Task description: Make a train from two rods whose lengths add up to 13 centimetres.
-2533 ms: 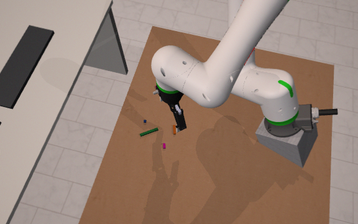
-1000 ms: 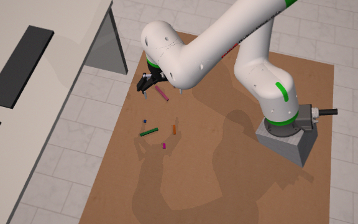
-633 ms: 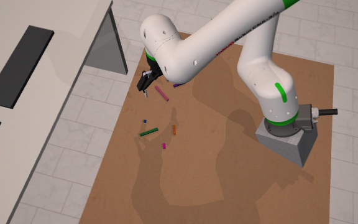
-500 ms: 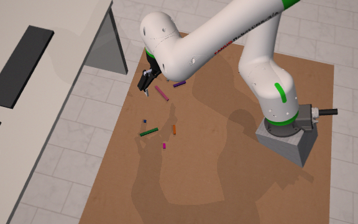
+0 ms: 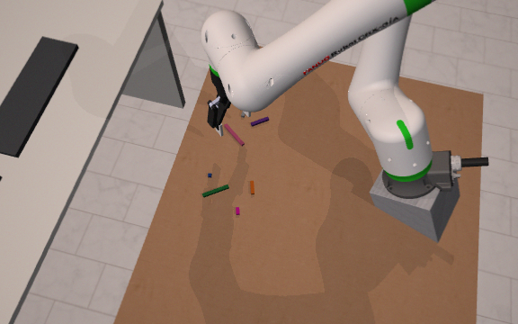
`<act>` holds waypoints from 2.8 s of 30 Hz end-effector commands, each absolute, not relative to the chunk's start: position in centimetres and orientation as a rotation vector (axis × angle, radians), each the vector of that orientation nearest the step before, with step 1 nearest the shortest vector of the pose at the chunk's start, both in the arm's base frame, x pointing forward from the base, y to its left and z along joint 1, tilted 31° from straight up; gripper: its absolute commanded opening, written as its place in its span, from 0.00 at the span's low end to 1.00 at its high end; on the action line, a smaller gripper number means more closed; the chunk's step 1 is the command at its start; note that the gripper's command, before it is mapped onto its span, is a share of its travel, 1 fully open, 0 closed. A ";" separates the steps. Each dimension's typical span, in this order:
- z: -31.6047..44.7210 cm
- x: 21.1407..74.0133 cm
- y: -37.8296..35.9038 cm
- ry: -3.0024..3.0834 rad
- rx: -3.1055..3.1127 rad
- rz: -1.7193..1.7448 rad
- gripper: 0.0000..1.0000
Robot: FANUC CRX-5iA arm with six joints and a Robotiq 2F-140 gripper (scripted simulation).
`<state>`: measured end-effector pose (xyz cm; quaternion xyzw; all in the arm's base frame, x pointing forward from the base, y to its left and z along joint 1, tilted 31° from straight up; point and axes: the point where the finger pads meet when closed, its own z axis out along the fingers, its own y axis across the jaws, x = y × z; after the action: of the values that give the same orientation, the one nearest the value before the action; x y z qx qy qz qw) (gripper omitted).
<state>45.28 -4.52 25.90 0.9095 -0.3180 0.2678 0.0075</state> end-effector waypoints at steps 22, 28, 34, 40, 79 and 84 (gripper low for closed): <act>25.9 45.3 -4.5 -0.994 2.844 0.838 0.15; 25.9 45.3 -4.5 -0.994 2.844 0.838 0.15; 25.9 45.3 -4.5 -0.994 2.844 0.838 0.15; 25.6 45.5 -4.6 -0.994 2.844 0.837 0.15; 21.9 47.6 -5.4 -0.994 2.844 0.837 0.15; 21.6 47.8 -5.5 -0.994 2.844 0.837 0.15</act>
<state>47.69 -5.48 21.69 0.9095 -0.3179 0.2676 0.0075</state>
